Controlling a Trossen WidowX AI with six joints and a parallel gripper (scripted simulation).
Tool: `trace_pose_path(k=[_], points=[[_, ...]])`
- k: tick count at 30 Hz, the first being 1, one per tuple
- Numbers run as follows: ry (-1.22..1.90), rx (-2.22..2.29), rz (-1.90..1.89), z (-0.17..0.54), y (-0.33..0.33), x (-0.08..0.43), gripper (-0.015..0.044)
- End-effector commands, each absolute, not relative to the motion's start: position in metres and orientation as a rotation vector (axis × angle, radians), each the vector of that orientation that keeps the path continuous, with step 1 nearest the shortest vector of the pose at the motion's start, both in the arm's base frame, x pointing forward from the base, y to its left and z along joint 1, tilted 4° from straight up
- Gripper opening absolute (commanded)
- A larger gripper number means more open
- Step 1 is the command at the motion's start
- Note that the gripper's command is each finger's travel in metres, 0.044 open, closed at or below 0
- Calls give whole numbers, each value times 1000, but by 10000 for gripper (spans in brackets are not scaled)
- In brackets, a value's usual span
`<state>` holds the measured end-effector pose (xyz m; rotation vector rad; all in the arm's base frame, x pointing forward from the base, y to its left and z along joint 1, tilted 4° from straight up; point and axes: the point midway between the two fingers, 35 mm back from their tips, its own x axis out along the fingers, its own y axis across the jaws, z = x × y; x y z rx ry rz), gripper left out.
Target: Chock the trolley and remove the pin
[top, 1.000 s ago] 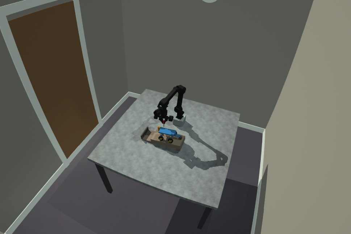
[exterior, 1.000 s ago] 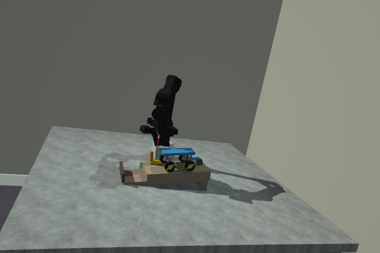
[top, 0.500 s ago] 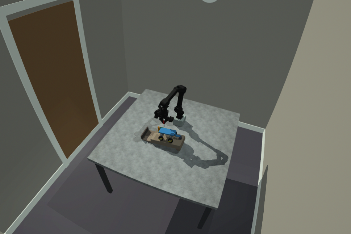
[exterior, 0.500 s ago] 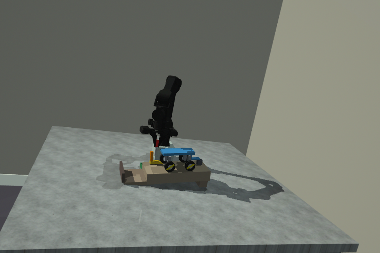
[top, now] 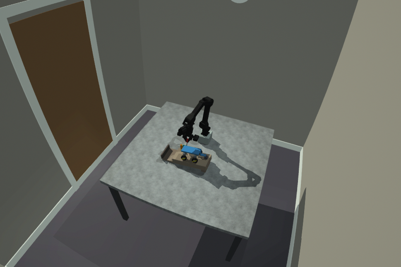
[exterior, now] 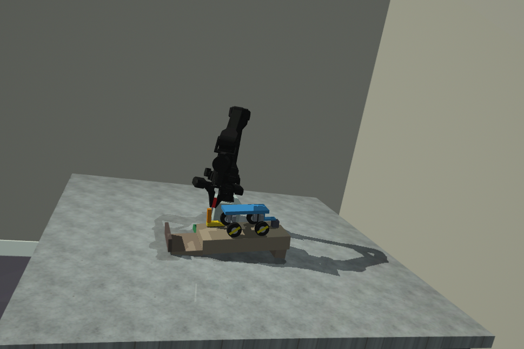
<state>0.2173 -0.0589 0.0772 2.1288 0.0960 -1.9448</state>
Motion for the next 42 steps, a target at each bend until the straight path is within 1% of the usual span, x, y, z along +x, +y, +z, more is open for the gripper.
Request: trace_pose_path(k=[1,15,19,26,42], points=[[23,2104,-1915,66,-63,218,0],[3,2098,-1904,25,-86,225,0],[3,2098,-1904,25,-87,225,0],[4,2098,-1904,24,-83,225,184],[5,2099,-1905,21,-72,224,190]])
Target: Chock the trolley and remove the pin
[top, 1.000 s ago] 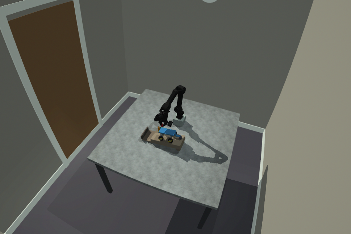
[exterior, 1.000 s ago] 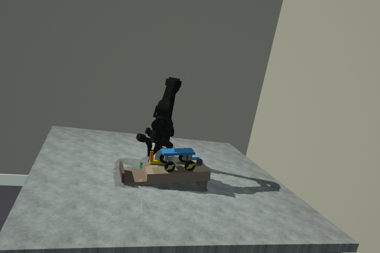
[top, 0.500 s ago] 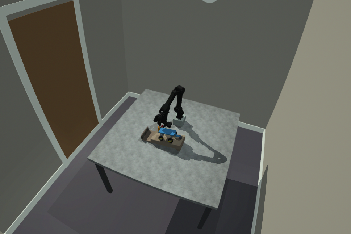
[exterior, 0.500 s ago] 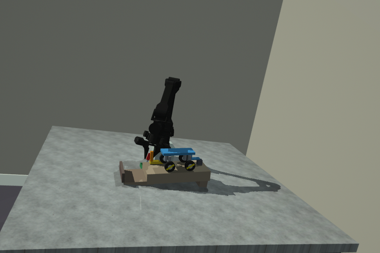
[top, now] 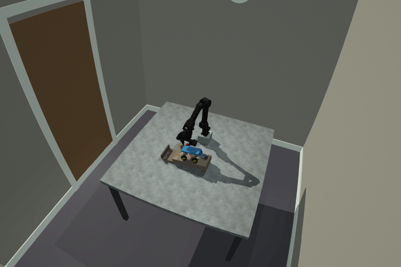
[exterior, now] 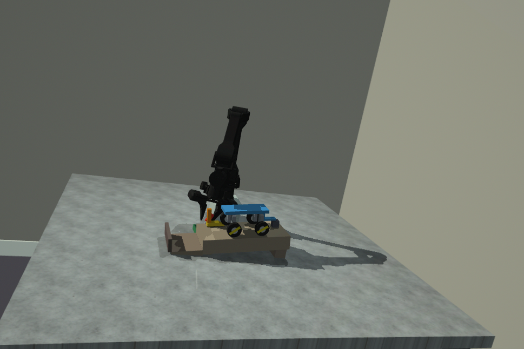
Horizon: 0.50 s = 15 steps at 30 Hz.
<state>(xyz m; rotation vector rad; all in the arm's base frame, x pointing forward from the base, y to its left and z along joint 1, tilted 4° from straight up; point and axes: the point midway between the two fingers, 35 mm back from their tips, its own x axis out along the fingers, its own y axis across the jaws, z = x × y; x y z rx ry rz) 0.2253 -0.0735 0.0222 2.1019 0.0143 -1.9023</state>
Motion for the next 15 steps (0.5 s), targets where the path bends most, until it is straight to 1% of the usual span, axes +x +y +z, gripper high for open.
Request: trace_pose_path(k=[1,15], points=[[5,2099,-1905,21,-72,224,190],[6,2099,-1905,17,-64,224,190]])
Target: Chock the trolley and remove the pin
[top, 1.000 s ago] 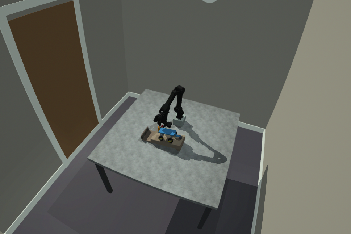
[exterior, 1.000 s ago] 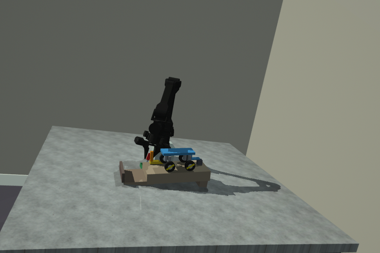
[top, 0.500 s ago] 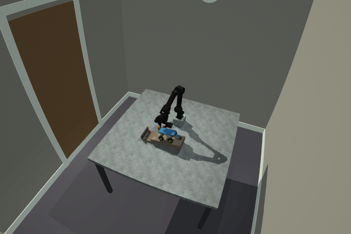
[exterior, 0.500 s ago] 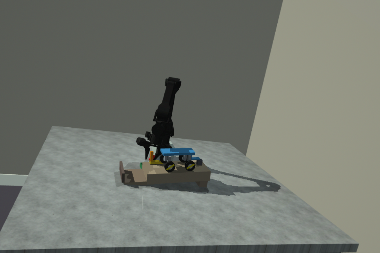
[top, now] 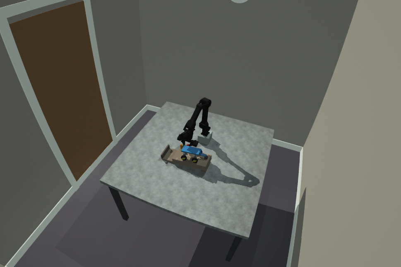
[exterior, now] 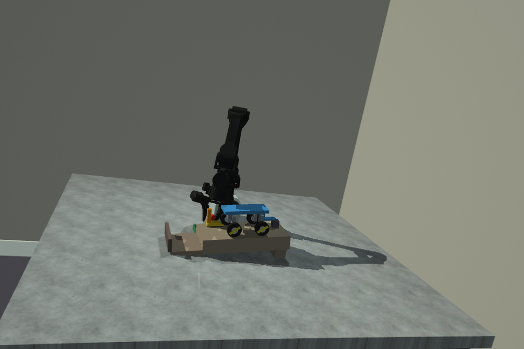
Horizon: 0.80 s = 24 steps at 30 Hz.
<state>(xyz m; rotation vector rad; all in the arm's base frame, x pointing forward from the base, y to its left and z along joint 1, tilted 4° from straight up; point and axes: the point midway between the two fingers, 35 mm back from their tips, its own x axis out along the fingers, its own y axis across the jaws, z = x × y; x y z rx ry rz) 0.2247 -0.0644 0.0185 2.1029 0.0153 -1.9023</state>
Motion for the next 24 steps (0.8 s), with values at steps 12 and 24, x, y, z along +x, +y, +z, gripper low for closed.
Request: trace_pose_path(k=[12,24], points=[[7,2099,-1906,13,-57,223,190],[7,2100,-1906,9,-51,222,190]])
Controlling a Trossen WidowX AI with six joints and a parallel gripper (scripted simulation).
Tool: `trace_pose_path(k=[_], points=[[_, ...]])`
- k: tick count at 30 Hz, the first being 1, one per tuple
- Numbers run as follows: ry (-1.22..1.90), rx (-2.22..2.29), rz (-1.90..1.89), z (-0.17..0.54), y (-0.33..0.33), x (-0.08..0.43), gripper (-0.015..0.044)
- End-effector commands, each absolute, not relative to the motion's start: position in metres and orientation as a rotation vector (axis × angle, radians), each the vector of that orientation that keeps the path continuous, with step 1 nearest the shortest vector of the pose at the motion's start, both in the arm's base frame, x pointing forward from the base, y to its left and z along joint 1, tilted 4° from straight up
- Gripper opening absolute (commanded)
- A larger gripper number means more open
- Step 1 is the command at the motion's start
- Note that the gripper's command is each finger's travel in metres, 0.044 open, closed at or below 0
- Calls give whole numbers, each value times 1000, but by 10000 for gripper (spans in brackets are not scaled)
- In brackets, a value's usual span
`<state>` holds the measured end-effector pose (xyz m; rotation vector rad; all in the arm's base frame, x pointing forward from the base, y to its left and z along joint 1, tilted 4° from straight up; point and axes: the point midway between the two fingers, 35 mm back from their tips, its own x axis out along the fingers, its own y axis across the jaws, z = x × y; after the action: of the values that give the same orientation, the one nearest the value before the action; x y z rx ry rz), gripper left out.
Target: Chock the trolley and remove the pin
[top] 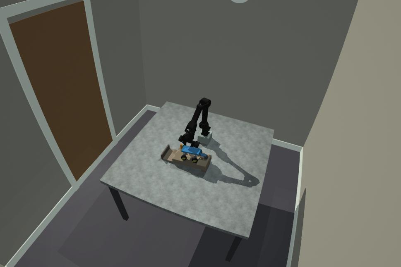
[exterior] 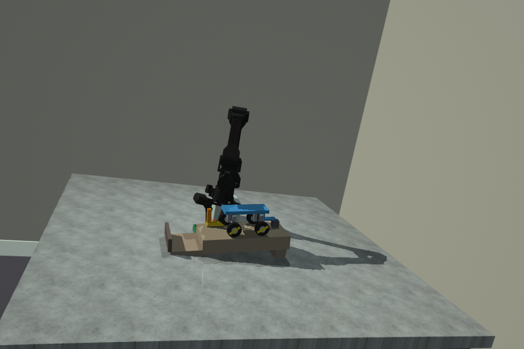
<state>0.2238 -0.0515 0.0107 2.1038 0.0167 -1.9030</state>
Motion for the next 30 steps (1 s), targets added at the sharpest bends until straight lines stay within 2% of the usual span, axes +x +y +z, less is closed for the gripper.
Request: trace_pose_path(k=[1,23,28,30], points=[[7,2100,-1906,8,-50,222,190],[8,2100,-1907,-1,-42,220,190],[17,2105,-1902,1,-42,222,321],[17,2105,-1902,1,-42,222,340]])
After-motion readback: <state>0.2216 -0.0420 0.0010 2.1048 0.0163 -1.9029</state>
